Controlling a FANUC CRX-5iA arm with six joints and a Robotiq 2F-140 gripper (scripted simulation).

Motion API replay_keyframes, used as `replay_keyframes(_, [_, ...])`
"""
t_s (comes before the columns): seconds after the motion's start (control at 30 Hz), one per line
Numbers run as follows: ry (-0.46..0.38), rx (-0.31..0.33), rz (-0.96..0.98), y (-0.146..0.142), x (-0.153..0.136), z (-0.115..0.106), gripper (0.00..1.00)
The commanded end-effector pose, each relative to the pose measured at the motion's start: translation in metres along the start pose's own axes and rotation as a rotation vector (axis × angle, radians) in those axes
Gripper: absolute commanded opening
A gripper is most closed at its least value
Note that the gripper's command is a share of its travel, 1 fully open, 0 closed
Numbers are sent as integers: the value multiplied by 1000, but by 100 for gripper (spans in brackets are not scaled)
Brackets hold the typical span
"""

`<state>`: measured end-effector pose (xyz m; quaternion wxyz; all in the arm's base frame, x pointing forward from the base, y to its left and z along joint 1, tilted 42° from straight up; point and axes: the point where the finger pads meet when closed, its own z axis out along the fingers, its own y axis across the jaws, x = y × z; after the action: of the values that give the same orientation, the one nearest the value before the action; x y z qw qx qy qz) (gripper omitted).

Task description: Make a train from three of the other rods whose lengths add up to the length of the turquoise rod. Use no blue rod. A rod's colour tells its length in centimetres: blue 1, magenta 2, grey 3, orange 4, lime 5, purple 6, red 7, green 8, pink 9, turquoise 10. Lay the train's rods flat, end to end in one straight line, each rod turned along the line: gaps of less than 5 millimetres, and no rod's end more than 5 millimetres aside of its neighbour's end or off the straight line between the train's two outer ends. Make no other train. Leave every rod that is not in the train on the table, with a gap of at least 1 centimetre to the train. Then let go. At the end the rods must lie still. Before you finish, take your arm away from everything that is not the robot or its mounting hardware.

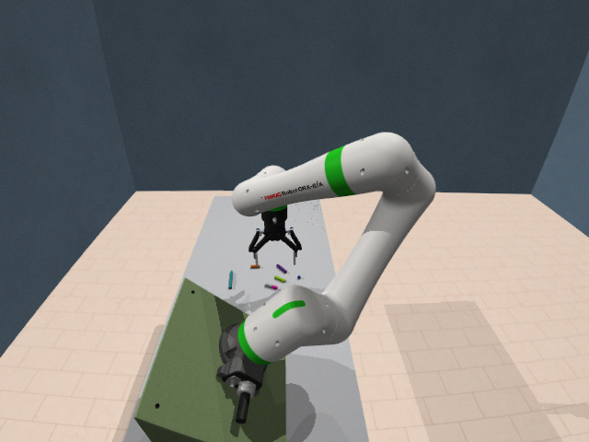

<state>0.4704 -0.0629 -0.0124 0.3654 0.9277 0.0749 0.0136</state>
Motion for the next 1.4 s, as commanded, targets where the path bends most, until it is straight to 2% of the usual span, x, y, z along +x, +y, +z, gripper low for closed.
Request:
replay_keyframes(0.0, [-9, 9, -136, 2, 2, 1, 100])
replay_keyframes(0.53, [-6, 11, -644, 11, 8, 5, 100])
replay_keyframes(0.6, [-6, 11, -644, 11, 8, 5, 100])
replay_keyframes(0.83, [-5, 11, -897, 15, 11, 7, 100])
replay_keyframes(1.2, [-5, 11, -971, 17, 11, 8, 100])
replay_keyframes(1.23, [-5, 11, -971, 17, 11, 8, 15])
replay_keyframes(1.37, [-5, 11, -971, 17, 11, 8, 15])
